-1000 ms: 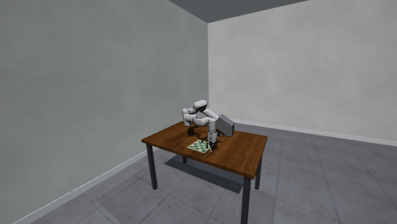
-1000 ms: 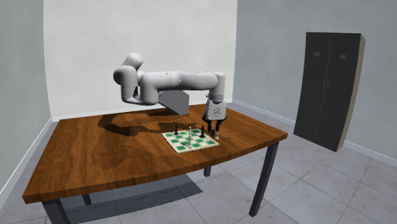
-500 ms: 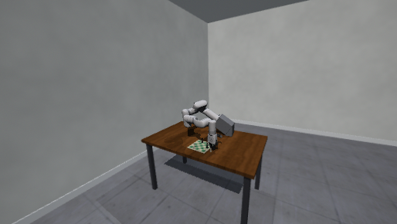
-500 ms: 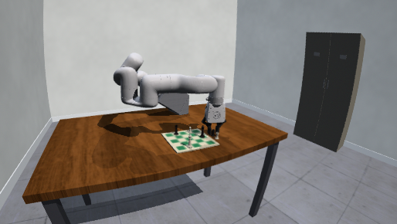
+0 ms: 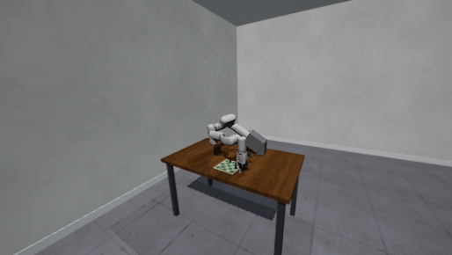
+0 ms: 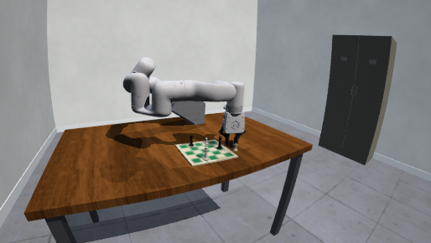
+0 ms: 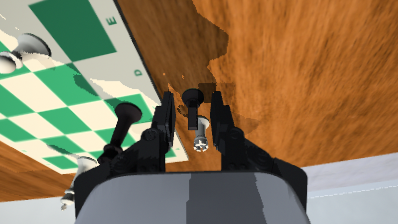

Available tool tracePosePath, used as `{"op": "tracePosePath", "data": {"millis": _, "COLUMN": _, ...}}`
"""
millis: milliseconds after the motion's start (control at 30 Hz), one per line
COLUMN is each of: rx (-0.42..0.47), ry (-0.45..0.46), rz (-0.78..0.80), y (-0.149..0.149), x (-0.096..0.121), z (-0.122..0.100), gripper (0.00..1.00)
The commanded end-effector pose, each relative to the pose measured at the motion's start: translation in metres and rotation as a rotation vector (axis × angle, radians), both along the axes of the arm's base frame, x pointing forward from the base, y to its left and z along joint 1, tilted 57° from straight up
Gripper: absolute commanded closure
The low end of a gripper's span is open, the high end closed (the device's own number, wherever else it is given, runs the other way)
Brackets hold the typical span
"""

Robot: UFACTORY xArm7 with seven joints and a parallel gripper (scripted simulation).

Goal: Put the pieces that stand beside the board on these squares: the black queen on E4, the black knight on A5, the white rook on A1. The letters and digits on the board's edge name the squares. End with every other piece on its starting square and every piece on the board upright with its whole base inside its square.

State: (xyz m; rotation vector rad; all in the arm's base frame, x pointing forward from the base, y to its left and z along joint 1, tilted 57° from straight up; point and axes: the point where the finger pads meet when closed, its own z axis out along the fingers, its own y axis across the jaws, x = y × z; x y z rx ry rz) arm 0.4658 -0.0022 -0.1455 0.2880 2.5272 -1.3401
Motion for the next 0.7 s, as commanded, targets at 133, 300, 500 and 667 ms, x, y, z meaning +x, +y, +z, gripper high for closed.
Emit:
{"op": "tracePosePath", "data": {"millis": 133, "rx": 0.004, "ry": -0.001, "rz": 0.003, "y": 0.0028, "x": 0.0005, "z": 0.0006, "gripper": 0.63}}
{"op": "tracePosePath", "data": {"millis": 300, "rx": 0.004, "ry": -0.001, "rz": 0.003, "y": 0.0028, "x": 0.0005, "z": 0.0006, "gripper": 0.63}}
{"op": "tracePosePath", "data": {"millis": 500, "rx": 0.004, "ry": -0.001, "rz": 0.003, "y": 0.0028, "x": 0.0005, "z": 0.0006, "gripper": 0.63}}
{"op": "tracePosePath", "data": {"millis": 667, "rx": 0.004, "ry": -0.001, "rz": 0.003, "y": 0.0028, "x": 0.0005, "z": 0.0006, "gripper": 1.0}}
